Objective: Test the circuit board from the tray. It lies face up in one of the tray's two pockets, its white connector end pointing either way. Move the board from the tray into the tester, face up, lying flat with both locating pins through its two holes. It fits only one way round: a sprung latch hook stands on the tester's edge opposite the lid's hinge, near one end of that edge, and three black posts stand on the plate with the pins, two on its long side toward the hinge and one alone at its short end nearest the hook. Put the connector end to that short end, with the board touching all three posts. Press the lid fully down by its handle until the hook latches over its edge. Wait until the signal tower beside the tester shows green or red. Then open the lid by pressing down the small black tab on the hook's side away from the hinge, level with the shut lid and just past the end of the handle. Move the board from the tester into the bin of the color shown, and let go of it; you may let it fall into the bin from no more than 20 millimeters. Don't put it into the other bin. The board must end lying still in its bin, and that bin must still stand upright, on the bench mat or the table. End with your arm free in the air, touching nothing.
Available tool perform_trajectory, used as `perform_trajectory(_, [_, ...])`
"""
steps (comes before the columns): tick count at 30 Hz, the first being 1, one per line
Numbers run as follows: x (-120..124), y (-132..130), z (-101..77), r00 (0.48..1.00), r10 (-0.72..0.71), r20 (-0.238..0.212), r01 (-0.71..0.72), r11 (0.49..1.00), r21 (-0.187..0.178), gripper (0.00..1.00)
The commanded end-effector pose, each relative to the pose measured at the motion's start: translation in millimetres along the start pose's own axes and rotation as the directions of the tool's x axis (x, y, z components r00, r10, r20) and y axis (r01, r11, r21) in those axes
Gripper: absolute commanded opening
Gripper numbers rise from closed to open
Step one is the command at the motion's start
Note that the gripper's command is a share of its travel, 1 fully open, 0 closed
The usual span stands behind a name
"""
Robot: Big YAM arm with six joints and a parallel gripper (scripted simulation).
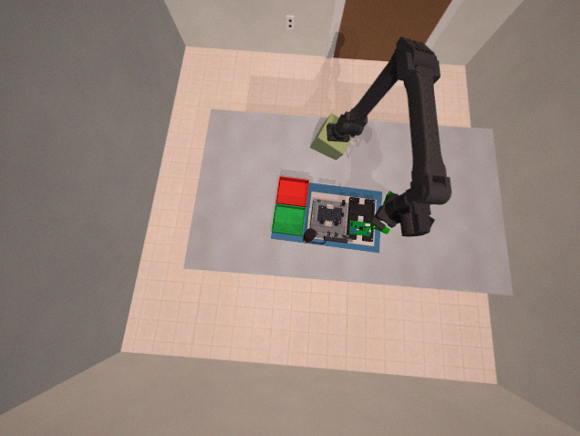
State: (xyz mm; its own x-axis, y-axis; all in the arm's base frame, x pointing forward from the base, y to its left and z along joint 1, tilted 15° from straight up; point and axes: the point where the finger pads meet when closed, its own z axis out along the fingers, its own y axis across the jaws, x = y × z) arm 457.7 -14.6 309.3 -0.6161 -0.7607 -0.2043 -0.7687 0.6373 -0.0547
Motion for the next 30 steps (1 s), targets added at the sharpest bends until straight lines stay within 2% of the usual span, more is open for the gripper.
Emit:
perform_trajectory(1, [-12,11,-9.9,0.977,-0.208,0.042,0.208,0.978,0.016,1.0])
perform_trajectory(6, [-22,21,-9.2,0.939,-0.337,0.075,0.337,0.941,0.008,1.0])
perform_trajectory(10, [-20,19,-6.8,0.929,-0.361,0.082,0.362,0.932,0.004,1.0])
perform_trajectory(15, [-32,31,-6.0,0.89,-0.444,0.104,0.446,0.895,0.002,1.0])
perform_trajectory(28, [-32,31,-3.8,0.875,-0.471,0.111,0.474,0.88,-0.001,1.0])
perform_trajectory(29, [-32,31,-3.8,0.875,-0.471,0.111,0.474,0.88,-0.001,0.92])
perform_trajectory(30, [-32,31,-3.8,0.875,-0.471,0.111,0.474,0.88,-0.001,0.92])
